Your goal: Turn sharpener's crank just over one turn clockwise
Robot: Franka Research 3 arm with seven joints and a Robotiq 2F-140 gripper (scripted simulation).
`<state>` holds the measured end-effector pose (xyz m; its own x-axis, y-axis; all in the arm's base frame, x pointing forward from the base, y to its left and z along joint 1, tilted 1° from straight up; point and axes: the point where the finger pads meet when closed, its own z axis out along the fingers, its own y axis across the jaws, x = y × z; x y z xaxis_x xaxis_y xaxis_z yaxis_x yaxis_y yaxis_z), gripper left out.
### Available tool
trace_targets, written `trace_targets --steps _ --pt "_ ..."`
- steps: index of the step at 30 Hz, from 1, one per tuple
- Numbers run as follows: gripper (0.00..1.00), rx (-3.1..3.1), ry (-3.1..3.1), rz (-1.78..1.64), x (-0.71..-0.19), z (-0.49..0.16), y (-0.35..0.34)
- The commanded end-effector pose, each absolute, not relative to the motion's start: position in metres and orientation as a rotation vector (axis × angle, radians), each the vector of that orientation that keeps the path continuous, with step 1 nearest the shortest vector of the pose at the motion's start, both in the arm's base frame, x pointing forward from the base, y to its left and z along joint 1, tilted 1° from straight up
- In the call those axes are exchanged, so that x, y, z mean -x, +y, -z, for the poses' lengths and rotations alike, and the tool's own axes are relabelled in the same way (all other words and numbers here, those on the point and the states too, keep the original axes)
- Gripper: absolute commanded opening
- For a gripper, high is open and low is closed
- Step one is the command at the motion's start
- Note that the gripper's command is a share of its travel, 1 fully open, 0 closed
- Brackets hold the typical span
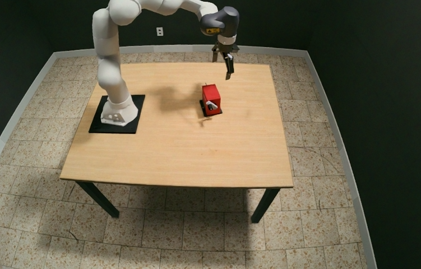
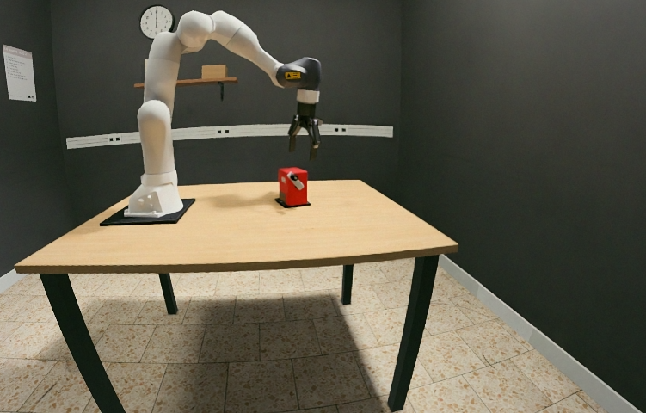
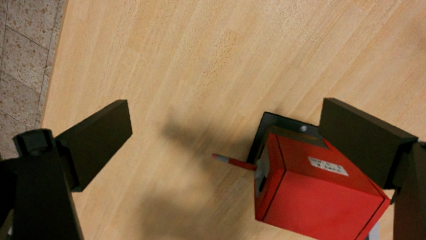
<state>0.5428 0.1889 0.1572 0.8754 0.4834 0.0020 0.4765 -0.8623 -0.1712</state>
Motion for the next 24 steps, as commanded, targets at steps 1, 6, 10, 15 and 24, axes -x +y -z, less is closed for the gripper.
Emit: trace_targets --steps 1,6,10,15,24 --pt "1.00 2.880 -0.743 -0.061 -0.543 -0.157 0.189" --pt "1.00 2.880 -0.743 -0.061 -0.543 -0.157 0.189" --pt "1.00 2.880 -0.743 -0.061 -0.543 -0.157 0.189" --pt "1.00 2.880 -0.743 -0.061 -0.543 -0.157 0.189" --pt "1.00 2.970 -0.439 -0.070 -0.543 -0.164 0.156"
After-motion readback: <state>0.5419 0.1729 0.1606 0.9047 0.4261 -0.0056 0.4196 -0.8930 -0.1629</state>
